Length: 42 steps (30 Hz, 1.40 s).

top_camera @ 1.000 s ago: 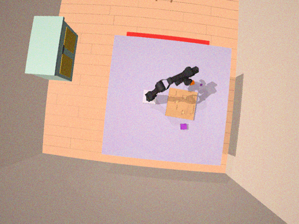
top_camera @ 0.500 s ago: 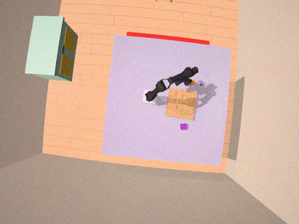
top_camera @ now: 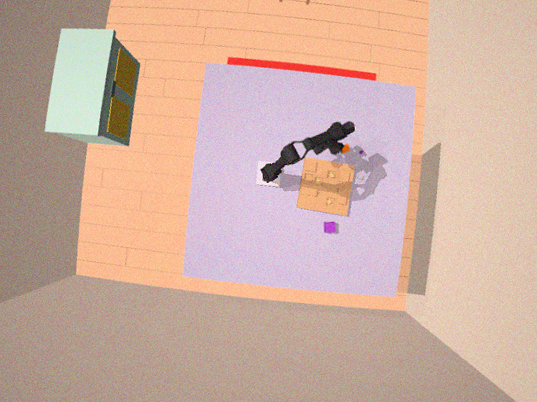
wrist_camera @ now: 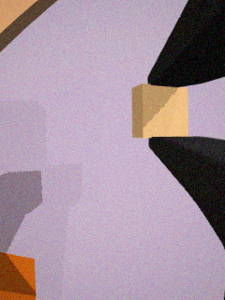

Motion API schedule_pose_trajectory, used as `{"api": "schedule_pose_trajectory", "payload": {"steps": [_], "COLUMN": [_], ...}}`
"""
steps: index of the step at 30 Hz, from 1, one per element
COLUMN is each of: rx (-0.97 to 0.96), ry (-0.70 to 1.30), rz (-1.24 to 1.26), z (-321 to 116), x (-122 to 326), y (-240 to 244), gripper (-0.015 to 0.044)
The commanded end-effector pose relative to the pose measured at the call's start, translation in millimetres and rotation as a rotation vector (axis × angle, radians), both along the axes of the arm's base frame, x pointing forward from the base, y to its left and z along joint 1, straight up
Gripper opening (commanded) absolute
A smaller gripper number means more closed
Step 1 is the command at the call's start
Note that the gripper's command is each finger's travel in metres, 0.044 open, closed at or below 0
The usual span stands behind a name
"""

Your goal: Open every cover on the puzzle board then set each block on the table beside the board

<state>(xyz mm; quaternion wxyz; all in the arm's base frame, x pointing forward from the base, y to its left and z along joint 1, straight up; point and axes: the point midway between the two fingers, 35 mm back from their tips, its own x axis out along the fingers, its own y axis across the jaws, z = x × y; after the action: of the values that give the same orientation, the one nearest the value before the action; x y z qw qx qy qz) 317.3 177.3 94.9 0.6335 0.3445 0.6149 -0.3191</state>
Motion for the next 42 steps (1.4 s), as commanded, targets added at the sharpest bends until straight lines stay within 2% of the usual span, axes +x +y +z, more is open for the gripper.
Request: {"api": "schedule_pose_trajectory", "payload": {"steps": [1, 37, 42], "rx": [-0.002, -0.002, -0.002], "ry": [0.008, 0.008, 0.004], "rz": [-0.003, -0.003, 0.0], "z": [-11, -61, -58], "x": [-1, -4, -3], "y": [0, -2, -1], "gripper": [0.008, 0.008, 0.0211]}}
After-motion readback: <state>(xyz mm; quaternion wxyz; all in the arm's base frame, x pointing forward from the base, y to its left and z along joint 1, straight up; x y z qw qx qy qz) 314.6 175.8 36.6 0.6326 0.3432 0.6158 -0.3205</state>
